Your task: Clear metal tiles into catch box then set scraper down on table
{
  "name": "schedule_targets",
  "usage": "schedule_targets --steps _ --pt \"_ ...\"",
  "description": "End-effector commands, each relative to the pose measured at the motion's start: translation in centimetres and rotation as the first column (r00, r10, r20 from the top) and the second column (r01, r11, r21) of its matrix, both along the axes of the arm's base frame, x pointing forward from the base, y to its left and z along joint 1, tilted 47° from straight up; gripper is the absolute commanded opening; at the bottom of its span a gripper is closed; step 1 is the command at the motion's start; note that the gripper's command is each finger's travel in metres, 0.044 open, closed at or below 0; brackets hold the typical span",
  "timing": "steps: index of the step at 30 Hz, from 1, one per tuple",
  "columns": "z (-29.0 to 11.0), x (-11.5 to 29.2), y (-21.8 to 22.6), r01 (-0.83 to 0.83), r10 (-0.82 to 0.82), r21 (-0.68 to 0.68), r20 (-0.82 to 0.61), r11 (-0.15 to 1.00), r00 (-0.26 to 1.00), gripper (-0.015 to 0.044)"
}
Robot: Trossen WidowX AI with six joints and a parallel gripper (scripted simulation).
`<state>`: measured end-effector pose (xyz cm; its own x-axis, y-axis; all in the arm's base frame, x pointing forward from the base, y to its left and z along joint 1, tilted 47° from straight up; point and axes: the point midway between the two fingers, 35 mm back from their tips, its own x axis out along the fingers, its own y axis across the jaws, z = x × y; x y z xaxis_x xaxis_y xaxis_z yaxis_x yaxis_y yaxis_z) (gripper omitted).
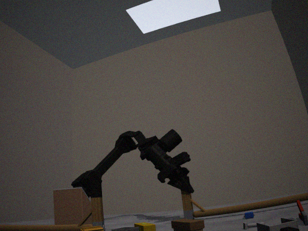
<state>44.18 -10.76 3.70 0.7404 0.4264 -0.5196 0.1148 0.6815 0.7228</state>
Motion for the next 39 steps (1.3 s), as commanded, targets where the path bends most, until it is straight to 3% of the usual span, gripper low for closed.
schedule_targets --steps 1,39 --pt "0.4 0.8 -0.6 0.011 -0.011 -0.006 0.01 1.0 1.0 0.0" --pt "0.7 5.2 -1.3 0.012 -0.011 -0.006 0.013 1.0 1.0 0.0"
